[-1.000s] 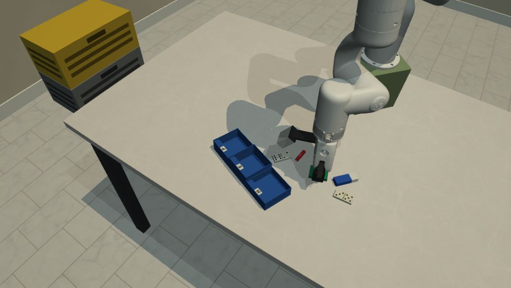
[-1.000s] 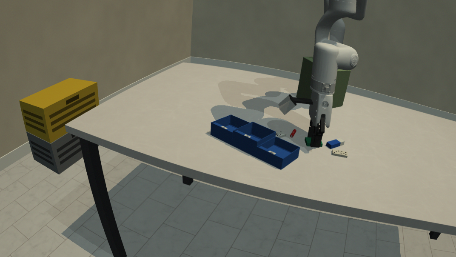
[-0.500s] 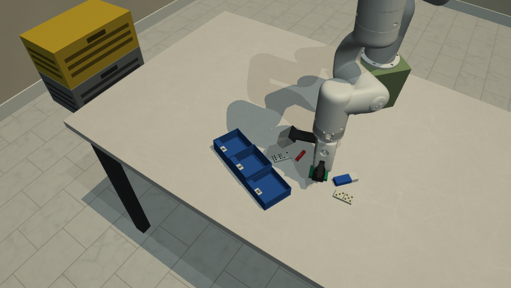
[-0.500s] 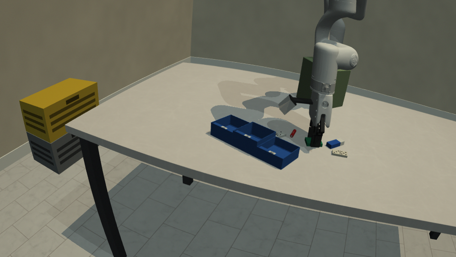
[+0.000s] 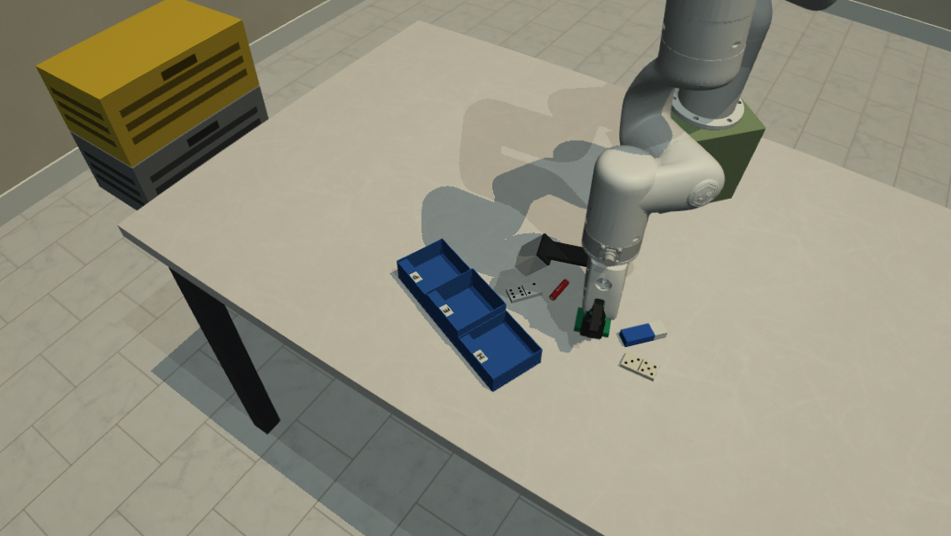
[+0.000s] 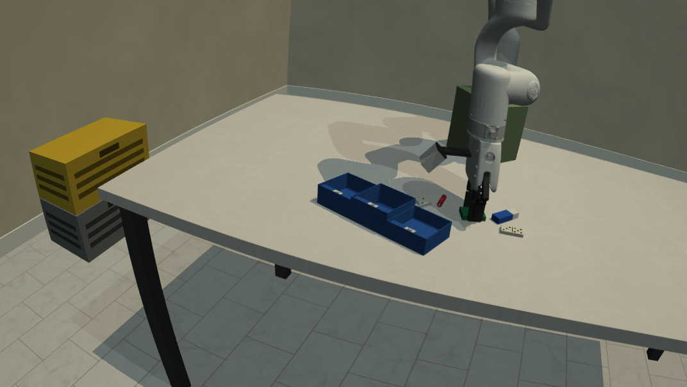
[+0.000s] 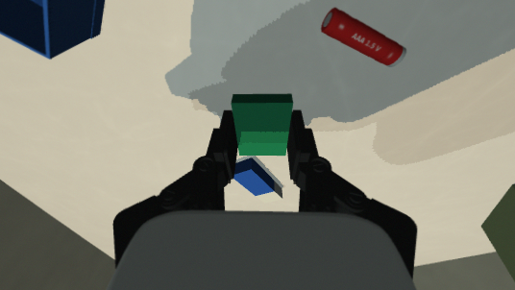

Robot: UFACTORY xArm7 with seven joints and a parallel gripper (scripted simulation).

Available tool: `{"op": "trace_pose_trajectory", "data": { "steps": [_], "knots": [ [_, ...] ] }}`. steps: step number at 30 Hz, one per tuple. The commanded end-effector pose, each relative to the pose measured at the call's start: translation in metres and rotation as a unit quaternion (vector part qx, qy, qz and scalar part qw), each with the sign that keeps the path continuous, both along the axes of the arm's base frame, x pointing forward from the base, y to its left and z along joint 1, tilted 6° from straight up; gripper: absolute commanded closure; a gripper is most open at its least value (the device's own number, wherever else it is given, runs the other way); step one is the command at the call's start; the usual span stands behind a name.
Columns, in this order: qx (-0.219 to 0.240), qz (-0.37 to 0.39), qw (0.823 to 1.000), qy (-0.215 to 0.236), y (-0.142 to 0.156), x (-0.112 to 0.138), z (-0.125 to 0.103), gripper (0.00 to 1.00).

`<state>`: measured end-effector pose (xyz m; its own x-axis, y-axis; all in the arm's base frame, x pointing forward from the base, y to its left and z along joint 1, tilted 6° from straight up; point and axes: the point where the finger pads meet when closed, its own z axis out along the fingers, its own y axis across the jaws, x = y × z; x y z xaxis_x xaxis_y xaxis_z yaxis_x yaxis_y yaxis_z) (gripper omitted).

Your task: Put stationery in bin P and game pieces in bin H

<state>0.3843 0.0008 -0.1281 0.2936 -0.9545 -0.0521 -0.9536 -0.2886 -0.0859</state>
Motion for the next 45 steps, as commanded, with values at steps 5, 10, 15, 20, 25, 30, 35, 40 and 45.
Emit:
{"op": "trace_pose_trajectory", "data": {
  "steps": [5,10,15,20,25,30,35,40,45],
  "knots": [
    [0.000,0.000,1.000,-0.001,-0.001,0.000,0.017,1.00],
    [0.000,0.000,1.000,-0.001,-0.003,-0.001,0.034,1.00],
    [0.000,0.000,1.000,-0.001,-0.003,-0.002,0.044,1.00],
    [0.000,0.000,1.000,-0.001,-0.005,-0.003,0.060,1.00],
    [0.000,0.000,1.000,-0.001,-0.005,-0.003,0.060,1.00],
    [0.000,0.000,1.000,-0.001,-0.005,-0.003,0.060,1.00],
    [0.000,0.000,1.000,-0.001,-0.005,-0.003,0.060,1.00],
    [0.000,0.000,1.000,-0.001,-0.005,-0.003,0.067,1.00],
    [0.000,0.000,1.000,-0.001,-0.017,-0.001,0.066,1.00]
  ]
}}
